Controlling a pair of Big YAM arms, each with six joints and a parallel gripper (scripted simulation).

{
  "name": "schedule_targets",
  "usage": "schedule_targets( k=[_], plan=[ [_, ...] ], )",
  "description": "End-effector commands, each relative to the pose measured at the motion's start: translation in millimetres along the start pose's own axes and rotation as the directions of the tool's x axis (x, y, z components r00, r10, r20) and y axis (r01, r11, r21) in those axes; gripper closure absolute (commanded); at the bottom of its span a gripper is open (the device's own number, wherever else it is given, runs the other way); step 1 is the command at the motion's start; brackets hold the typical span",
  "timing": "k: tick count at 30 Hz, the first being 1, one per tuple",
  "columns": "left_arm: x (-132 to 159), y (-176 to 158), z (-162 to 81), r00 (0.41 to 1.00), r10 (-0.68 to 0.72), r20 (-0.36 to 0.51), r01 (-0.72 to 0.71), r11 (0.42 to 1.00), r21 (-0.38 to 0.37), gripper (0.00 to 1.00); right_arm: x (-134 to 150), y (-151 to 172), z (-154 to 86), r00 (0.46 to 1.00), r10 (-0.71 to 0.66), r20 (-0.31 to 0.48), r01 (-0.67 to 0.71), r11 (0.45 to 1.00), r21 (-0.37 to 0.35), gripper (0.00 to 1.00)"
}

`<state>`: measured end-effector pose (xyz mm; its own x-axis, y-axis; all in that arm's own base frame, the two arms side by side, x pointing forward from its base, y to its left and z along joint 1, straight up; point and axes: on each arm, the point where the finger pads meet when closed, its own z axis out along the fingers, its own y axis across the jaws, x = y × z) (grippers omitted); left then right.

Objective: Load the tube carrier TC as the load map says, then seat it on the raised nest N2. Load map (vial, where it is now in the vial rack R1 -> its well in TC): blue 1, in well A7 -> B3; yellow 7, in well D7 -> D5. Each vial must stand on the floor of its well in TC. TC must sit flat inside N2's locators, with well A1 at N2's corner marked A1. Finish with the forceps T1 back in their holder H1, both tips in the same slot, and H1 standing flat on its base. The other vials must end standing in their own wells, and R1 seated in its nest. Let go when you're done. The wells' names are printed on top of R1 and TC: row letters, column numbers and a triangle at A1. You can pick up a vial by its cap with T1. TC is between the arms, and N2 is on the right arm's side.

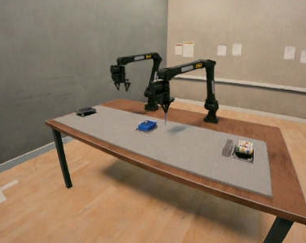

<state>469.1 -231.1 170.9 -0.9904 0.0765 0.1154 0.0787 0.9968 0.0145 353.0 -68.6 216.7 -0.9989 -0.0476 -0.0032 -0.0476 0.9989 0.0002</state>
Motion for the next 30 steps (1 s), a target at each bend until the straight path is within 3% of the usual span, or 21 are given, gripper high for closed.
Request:
schedule_targets(
  k=[1, 5, 13, 14, 20, 30],
  plan=[
    [-1.0, 12.8, -9.9, 1.0, 0.001, 0.03, -0.002, 1.0, 0.011, 0.93, -8.5, -1.3, -12.1, 0.999, 0.013, 0.032, -0.013, 1.0, 0.008, 0.0],
    [-3.3, 19.1, -1.7, 1.0, 0.001, 0.015, -0.001, 1.0, 0.005, 0.93, -8.5, -1.3, -12.1, 0.999, 0.013, 0.032, -0.013, 1.0, 0.008, 0.0],
    [-2.8, 29.4, -8.6, 1.0, 0.001, 0.028, -0.001, 1.0, 0.009, 0.93, -8.5, -1.3, -12.1, 0.999, 0.013, 0.032, -0.013, 1.0, 0.008, 0.0],
    [-5.7, 30.4, 5.9, 1.0, 0.0, 0.0, 0.0, 1.0, 0.001, 0.93, -8.5, -1.3, -12.1, 0.999, 0.013, 0.032, -0.013, 1.0, 0.008, 0.0],
    [-3.7, 41.1, -9.2, 1.0, 0.001, 0.03, -0.001, 1.0, 0.009, 0.93, -8.5, -1.3, -12.1, 0.999, 0.013, 0.032, -0.013, 1.0, 0.008, 0.0],
    [-5.3, 54.4, -7.3, 1.0, 0.001, 0.027, -0.001, 1.0, 0.007, 0.93, -8.5, -1.3, -12.1, 0.999, 0.013, 0.032, -0.013, 1.0, 0.008, 0.0]
  ],
)
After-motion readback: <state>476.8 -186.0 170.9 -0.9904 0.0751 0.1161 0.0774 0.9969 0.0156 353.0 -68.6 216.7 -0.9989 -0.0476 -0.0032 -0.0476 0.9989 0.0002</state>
